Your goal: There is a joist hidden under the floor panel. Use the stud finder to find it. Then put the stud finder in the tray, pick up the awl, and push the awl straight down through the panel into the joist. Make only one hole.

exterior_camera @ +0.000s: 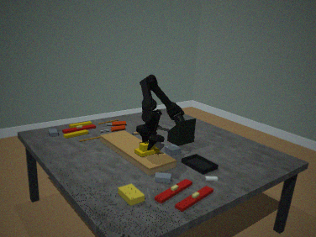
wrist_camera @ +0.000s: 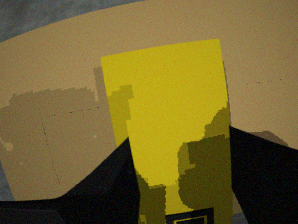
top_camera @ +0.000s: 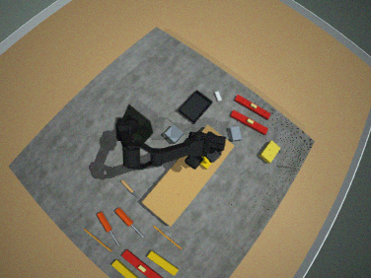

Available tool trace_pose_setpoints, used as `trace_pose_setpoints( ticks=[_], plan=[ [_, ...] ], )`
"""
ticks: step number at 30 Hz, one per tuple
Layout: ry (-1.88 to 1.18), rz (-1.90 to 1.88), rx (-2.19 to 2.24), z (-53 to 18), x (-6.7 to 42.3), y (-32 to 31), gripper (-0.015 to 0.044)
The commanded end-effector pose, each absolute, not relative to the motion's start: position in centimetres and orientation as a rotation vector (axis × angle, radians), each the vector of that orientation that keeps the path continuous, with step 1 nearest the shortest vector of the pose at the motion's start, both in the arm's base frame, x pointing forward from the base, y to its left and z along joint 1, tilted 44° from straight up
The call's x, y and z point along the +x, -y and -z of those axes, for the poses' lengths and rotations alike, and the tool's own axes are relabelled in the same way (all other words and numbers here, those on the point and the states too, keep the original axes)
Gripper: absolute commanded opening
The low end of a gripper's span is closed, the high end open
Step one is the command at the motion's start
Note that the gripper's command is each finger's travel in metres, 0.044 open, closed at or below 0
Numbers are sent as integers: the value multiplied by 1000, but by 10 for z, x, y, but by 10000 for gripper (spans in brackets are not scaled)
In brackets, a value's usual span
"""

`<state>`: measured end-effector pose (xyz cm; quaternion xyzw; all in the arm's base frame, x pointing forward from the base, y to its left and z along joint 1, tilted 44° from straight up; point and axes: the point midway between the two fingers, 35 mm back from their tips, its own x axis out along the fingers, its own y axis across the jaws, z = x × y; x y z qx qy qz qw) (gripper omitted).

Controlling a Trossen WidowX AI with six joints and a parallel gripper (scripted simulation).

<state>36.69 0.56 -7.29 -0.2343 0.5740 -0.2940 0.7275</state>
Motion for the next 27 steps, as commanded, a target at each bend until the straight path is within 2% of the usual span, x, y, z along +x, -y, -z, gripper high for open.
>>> trace_pose_setpoints(
  ticks=[1, 27],
  plan=[
    [-1264, 653, -523, 69, 366, 0, 0],
    [-1264, 655, -526, 45, 360, 25, 0]
  ],
)
